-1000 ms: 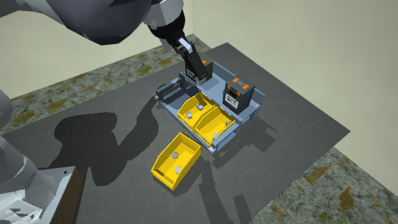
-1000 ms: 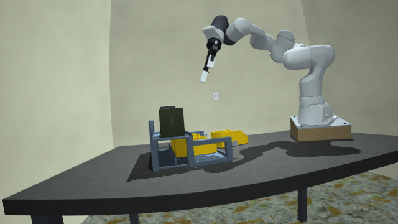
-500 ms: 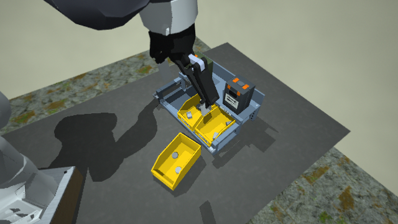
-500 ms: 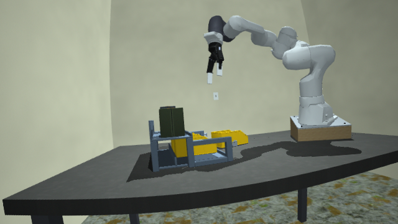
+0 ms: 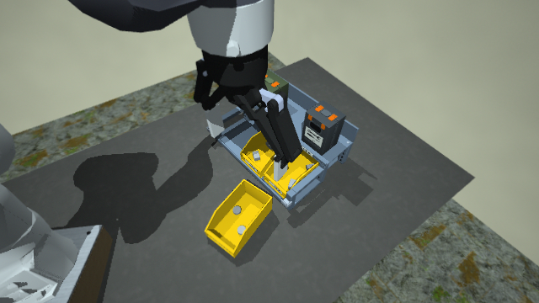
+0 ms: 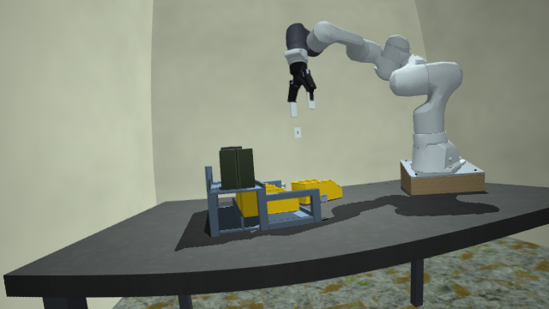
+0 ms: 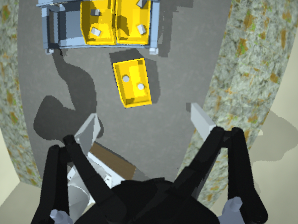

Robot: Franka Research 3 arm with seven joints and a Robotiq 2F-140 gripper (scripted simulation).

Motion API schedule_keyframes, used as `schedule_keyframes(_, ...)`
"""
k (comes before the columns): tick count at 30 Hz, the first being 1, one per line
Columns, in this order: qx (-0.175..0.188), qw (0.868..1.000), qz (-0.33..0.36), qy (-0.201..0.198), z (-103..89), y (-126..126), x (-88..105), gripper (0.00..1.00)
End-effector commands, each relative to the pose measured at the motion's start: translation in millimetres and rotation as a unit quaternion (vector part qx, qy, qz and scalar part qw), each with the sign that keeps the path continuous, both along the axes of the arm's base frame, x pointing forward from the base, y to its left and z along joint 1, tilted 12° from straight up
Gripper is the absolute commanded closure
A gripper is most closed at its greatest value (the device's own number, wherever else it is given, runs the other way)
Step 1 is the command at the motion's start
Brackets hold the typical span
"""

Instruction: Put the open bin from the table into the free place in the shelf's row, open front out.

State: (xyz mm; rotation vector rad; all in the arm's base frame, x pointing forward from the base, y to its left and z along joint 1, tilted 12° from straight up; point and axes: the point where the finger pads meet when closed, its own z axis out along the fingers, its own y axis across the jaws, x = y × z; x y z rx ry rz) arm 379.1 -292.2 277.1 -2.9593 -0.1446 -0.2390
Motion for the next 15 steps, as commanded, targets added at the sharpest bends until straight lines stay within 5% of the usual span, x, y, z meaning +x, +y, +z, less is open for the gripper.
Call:
schedule_keyframes(1, -0.007, 1.0, 0.028, 0.006, -3.7, -2.8, -6.4, 0.0)
schedule_keyframes(9, -0.009, 1.0, 0.028, 0.005, -8.1, -2.1, -5.7, 0.0)
schedule_keyframes(15, -0.01, 1.0, 0.028, 0.005, -45.7, 3.7, -0.3, 0.0)
